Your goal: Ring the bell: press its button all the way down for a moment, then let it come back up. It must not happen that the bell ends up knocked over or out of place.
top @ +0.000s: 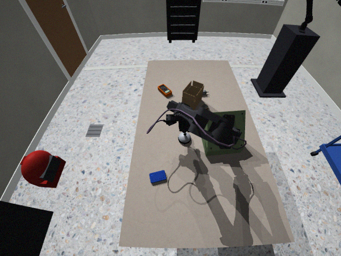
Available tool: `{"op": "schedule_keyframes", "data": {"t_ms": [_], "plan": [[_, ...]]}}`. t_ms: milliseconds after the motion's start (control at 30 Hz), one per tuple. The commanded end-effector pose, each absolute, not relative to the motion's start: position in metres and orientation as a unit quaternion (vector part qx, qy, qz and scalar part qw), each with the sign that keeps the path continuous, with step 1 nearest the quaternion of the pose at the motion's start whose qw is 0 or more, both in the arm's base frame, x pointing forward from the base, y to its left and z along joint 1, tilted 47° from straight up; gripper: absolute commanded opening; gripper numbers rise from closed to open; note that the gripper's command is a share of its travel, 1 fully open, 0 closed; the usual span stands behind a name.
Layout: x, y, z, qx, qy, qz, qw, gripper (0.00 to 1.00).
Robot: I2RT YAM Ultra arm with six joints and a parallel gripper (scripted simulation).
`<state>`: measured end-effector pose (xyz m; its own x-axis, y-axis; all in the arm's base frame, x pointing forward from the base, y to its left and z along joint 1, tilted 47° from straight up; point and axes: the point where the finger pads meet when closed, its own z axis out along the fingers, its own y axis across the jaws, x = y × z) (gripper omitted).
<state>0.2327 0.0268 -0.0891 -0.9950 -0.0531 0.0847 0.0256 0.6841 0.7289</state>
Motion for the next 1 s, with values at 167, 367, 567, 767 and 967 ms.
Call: {"op": "schedule_keyframes", "data": {"t_ms": [167, 367, 567, 767, 967], "plan": [[0.246, 0.019, -0.086, -0.003, -0.916, -0.400, 0.037, 0.00], [0.250, 0.025, -0.091, 0.009, -0.918, -0.395, 0.029, 0.00], [0.237, 0.029, -0.096, -0.005, -0.915, -0.402, 0.042, 0.00], [0.236, 0.031, -0.094, -0.002, -0.915, -0.400, 0.040, 0.00], [0.236, 0.031, -0.094, -0.002, -0.915, -0.400, 0.040, 0.00]]}}
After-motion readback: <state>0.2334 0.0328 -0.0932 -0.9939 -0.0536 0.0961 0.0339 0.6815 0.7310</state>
